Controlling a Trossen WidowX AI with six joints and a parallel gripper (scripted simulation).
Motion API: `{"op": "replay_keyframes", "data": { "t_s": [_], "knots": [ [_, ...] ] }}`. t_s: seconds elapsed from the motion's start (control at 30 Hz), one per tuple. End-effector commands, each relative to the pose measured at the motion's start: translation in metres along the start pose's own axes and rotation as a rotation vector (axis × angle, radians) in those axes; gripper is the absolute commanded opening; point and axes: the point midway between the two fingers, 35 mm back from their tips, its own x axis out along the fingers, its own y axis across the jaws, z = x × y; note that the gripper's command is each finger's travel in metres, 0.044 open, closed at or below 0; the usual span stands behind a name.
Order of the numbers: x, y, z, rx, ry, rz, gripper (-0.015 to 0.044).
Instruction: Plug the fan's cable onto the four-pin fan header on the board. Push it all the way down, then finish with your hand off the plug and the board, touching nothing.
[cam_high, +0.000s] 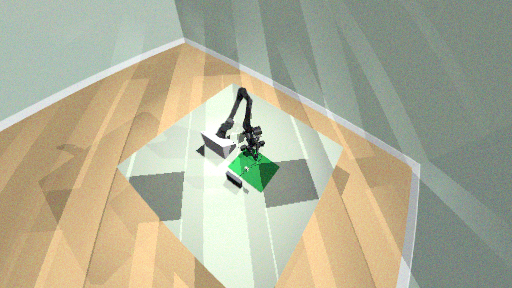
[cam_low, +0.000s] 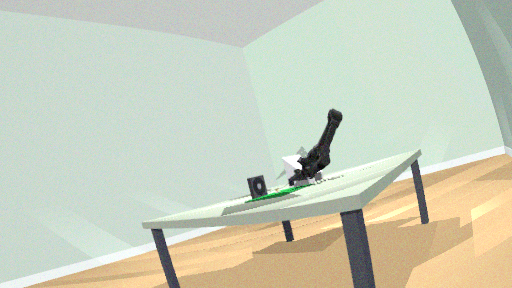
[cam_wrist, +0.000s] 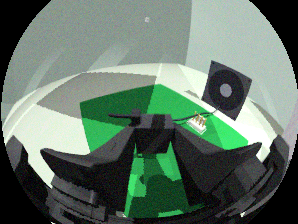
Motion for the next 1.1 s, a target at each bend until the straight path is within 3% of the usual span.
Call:
{"op": "replay_keyframes", "data": {
  "t_s": [0.0, 1.07],
  "knots": [
    [0.001, 0.001, -0.002, 0.009, -0.007, 0.002, 0.0],
    [0.003, 0.0, -0.017, -0.001, 0.001, -0.001, 0.0]
  ]
}}
